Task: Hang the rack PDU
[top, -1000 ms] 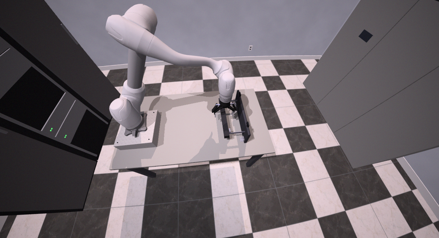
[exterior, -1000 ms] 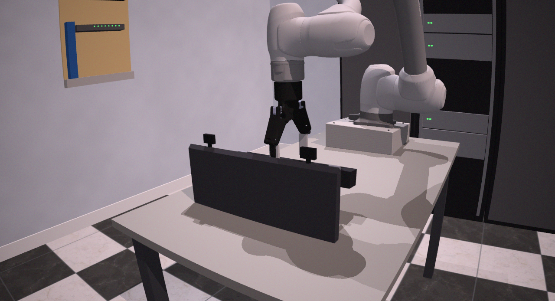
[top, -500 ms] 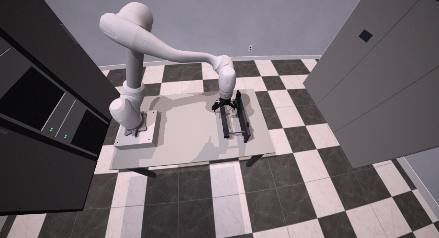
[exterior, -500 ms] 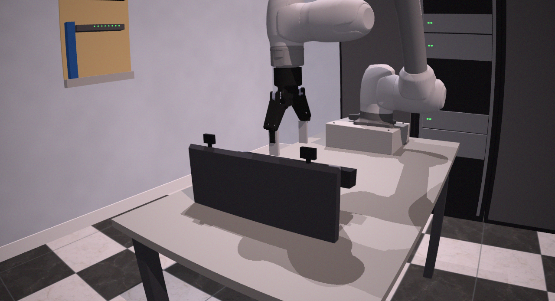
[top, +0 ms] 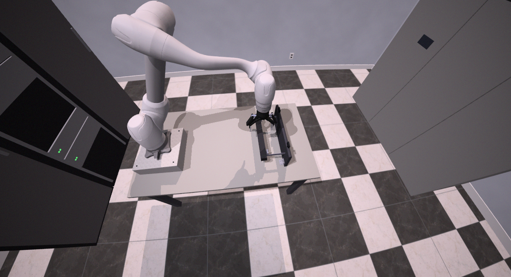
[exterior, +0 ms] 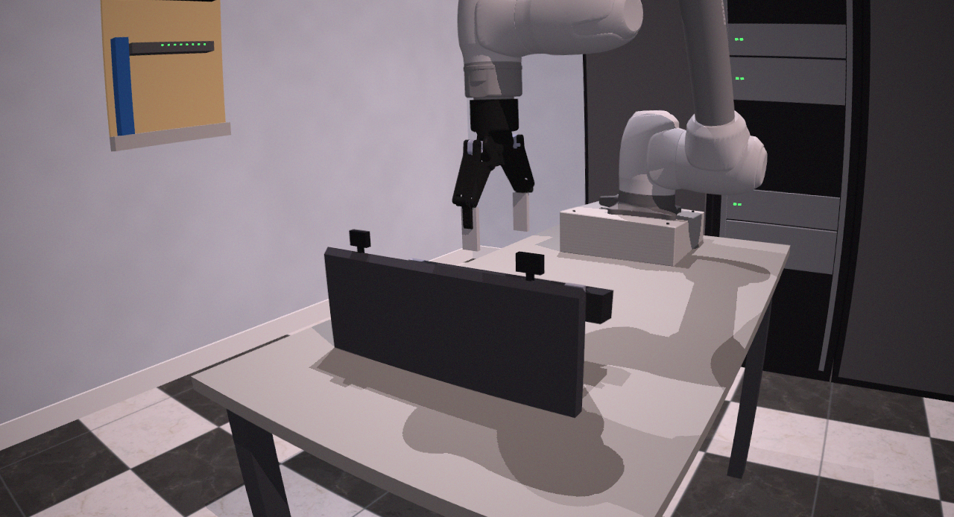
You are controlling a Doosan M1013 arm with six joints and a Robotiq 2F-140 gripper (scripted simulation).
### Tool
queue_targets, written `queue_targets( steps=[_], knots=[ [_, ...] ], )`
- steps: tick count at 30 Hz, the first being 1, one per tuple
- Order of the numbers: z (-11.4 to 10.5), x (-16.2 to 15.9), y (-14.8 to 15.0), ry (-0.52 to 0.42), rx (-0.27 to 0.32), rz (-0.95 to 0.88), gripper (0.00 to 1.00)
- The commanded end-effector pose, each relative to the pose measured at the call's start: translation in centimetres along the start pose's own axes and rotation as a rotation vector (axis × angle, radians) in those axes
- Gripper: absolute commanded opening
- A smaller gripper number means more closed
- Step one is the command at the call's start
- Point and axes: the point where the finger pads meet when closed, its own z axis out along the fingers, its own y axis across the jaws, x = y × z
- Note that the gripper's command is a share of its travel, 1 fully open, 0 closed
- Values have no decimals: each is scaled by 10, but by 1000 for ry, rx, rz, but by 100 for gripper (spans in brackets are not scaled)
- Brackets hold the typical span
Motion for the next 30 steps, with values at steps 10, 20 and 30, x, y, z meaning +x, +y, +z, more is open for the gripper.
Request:
queue_targets(
  steps=[10, 20, 30],
  knots=[
    [0, 0, -18, 0, 0, 0, 100],
    [0, 0, -52, 0, 0, 0, 100],
    [0, 0, -91, 0, 0, 0, 100]
  ],
)
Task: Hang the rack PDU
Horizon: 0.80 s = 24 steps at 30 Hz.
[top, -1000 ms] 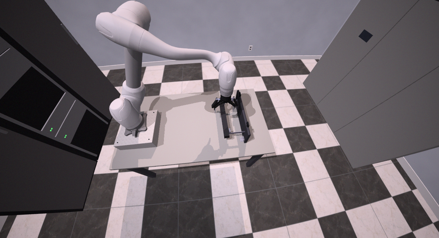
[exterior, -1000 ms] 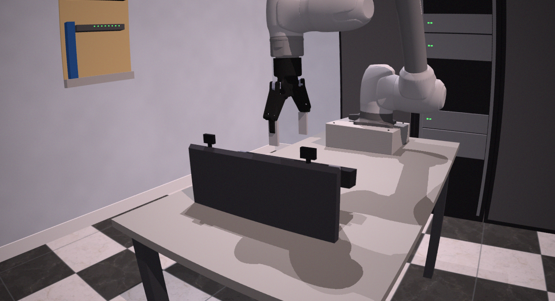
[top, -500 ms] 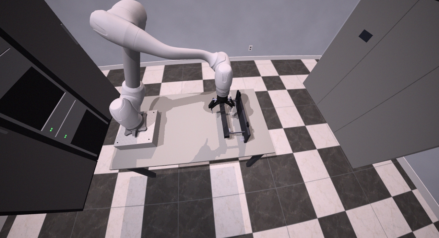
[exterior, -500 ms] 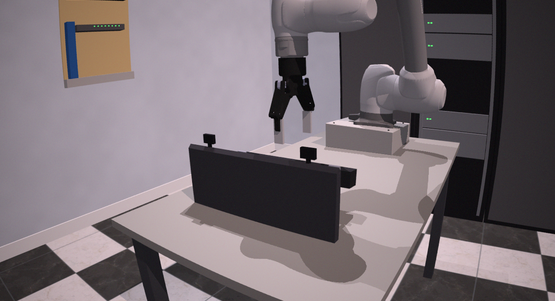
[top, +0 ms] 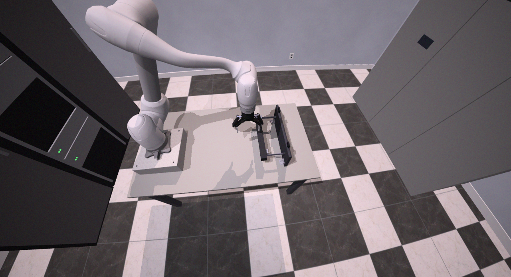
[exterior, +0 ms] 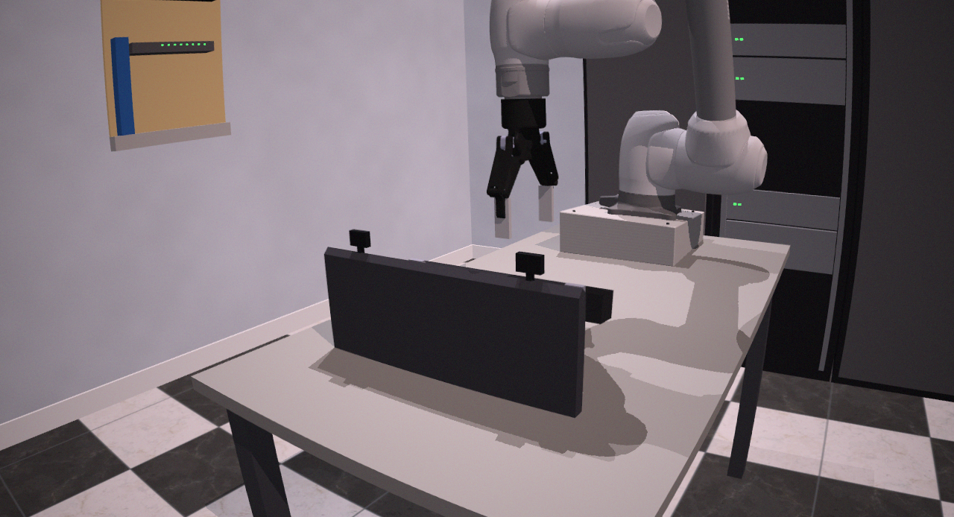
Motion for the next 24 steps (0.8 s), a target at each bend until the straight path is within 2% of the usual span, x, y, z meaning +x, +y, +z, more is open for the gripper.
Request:
queue_targets(
  steps=[1, 11, 24],
  knots=[
    [0, 0, -5, 0, -1, 0, 100],
    [0, 0, -35, 0, -1, 0, 100],
    [0, 0, -40, 0, -1, 0, 100]
  ],
)
